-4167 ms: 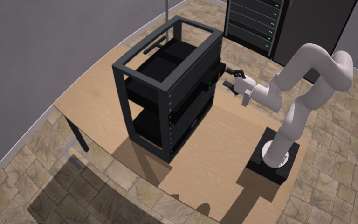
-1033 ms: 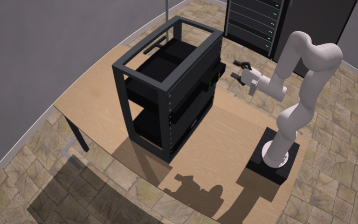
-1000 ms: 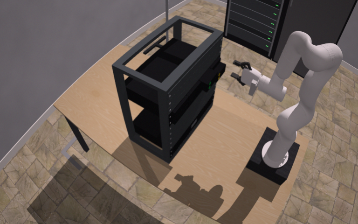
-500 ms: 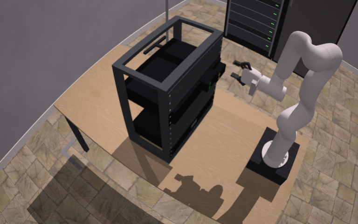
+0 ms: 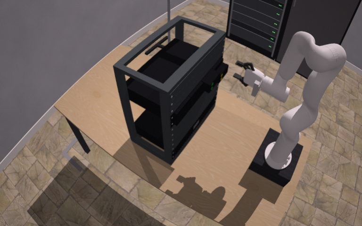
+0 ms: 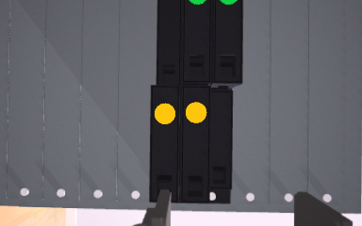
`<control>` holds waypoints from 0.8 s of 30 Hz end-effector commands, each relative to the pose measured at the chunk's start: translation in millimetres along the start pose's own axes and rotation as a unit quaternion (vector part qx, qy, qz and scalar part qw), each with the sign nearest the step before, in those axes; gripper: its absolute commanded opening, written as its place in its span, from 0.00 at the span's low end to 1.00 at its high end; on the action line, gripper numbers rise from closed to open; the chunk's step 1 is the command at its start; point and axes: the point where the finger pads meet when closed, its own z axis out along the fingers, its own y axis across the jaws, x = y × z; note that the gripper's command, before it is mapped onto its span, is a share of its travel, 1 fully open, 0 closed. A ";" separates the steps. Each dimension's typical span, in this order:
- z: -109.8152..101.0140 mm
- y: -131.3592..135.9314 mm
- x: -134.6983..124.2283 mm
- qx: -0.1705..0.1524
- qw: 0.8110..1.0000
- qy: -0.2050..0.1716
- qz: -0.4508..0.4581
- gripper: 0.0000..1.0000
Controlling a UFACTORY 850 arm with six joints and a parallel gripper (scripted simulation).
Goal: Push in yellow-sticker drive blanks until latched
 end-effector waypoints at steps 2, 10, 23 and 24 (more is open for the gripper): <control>0.3 0.6 -0.2 -0.001 1.000 0.000 0.000 0.00; 0.3 0.6 -0.2 -0.001 1.000 0.000 0.000 0.00; 0.3 0.6 -0.2 -0.001 1.000 0.000 0.000 0.00; 0.3 0.6 -0.2 -0.001 1.000 0.000 0.000 0.00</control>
